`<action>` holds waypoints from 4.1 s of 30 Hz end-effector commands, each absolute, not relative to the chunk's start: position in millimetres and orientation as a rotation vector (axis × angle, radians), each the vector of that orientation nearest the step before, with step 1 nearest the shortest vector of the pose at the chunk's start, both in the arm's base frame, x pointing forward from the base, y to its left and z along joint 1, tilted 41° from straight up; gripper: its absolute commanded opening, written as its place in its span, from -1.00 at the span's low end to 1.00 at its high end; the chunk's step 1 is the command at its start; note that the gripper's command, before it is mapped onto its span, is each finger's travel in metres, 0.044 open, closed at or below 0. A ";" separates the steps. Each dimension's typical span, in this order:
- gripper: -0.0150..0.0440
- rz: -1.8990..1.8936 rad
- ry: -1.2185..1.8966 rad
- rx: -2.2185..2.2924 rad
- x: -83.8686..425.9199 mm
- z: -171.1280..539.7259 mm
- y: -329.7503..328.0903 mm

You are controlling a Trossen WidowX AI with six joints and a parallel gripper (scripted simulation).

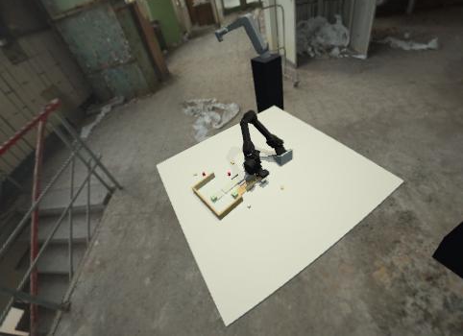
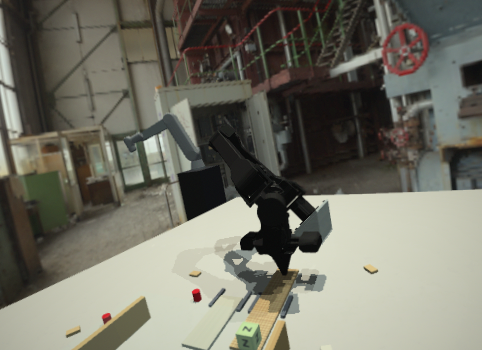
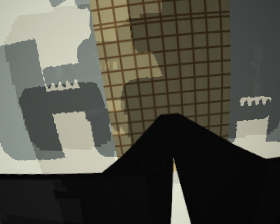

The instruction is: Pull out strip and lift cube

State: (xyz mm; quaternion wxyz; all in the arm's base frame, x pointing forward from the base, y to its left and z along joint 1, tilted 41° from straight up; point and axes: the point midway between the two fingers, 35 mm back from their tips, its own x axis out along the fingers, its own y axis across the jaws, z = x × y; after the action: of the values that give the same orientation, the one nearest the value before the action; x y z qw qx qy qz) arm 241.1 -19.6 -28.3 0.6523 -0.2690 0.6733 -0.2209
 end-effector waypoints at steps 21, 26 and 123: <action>-0.49 -0.506 1.562 -0.608 196.9 -28.6 -25.3; -0.49 -0.506 1.563 -0.609 190.2 -28.1 -25.6; 1.00 -0.484 1.566 -0.625 280.7 5.9 19.9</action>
State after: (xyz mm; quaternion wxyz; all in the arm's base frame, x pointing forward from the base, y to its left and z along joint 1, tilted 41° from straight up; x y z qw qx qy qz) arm 269.1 19.2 7.1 0.6428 -0.2693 0.6853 -0.2113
